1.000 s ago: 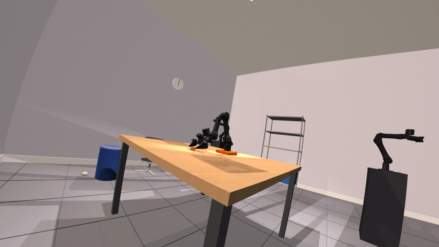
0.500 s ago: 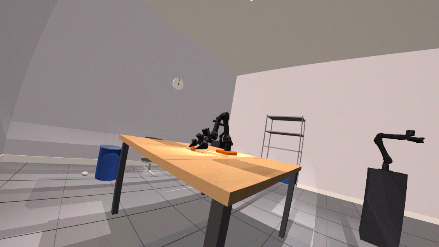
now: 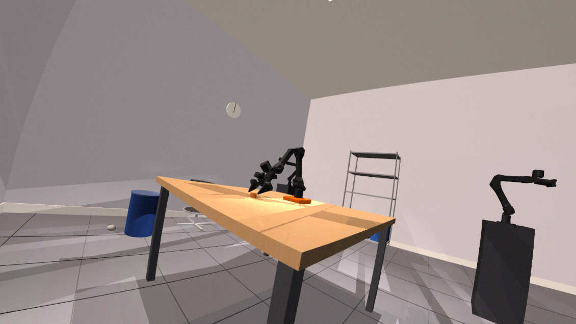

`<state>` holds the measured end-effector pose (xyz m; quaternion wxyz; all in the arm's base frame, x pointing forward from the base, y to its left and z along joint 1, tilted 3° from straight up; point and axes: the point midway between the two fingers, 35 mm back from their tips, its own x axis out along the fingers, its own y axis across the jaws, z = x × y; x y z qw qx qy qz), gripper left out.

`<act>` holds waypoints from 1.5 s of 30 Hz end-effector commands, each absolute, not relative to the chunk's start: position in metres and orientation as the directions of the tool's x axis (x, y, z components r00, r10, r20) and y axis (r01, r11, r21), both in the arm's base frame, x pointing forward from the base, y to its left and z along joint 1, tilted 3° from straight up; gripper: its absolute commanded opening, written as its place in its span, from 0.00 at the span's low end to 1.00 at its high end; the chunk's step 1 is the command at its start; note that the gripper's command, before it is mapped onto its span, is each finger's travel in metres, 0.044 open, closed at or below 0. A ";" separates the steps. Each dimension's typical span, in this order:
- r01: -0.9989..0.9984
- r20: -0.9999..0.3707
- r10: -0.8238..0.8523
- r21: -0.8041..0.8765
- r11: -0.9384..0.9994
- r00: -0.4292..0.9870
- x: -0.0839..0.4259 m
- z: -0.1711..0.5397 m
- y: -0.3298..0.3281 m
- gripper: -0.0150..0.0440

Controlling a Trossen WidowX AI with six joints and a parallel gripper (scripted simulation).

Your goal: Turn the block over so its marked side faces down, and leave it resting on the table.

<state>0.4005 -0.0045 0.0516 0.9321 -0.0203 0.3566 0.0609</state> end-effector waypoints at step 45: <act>-0.129 -0.996 -0.002 -0.013 0.992 0.085 0.412 0.097 0.000 1.00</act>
